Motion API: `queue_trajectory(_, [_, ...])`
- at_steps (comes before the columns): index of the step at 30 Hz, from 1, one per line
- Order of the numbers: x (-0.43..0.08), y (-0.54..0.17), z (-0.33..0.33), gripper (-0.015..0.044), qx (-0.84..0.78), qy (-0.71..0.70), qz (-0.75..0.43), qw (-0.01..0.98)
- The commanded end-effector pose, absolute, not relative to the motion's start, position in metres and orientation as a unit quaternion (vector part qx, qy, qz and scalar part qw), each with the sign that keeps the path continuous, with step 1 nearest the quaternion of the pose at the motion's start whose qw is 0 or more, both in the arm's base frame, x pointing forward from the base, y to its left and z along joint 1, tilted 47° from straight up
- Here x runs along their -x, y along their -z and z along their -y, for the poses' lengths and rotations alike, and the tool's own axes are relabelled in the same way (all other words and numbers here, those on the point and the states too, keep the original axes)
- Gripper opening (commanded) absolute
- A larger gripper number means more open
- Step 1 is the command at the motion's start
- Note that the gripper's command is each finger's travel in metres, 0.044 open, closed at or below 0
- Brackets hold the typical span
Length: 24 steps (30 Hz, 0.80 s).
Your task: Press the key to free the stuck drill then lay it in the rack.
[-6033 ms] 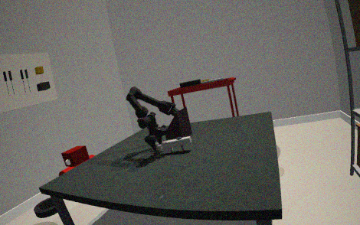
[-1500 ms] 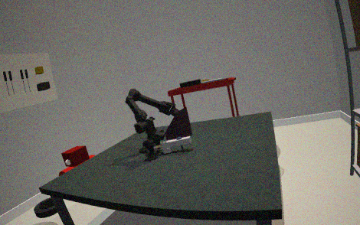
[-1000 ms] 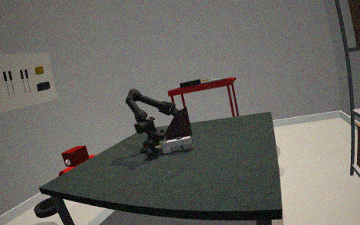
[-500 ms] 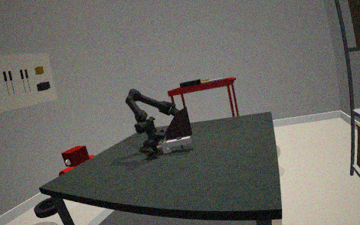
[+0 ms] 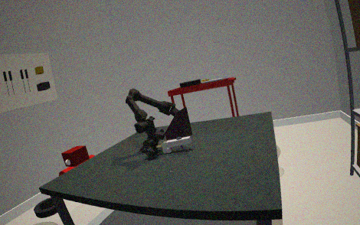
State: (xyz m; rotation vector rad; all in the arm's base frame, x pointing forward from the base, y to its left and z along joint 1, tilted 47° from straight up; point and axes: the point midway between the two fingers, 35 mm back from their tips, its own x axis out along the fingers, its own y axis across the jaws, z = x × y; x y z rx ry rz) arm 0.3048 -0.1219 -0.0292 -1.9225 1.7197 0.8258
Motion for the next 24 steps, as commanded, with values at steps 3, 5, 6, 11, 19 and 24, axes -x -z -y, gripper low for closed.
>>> queue_trajectory(3, [-0.306,0.025,0.126,0.0000,0.694,-0.298,-0.619,0.216])
queue_trajectory(5, [-0.307,0.024,0.128,0.0000,0.694,-0.298,-0.619,0.216])
queue_trajectory(6, [-0.307,0.023,0.128,0.0000,0.694,-0.298,-0.619,0.216])
queue_trajectory(11, [-0.308,0.019,0.132,0.0000,0.694,-0.298,-0.619,0.216])
queue_trajectory(19, [-0.310,0.010,0.140,0.0000,0.694,-0.297,-0.619,0.216])
queue_trajectory(24, [-0.312,0.004,0.145,0.0000,0.694,-0.297,-0.619,0.216])
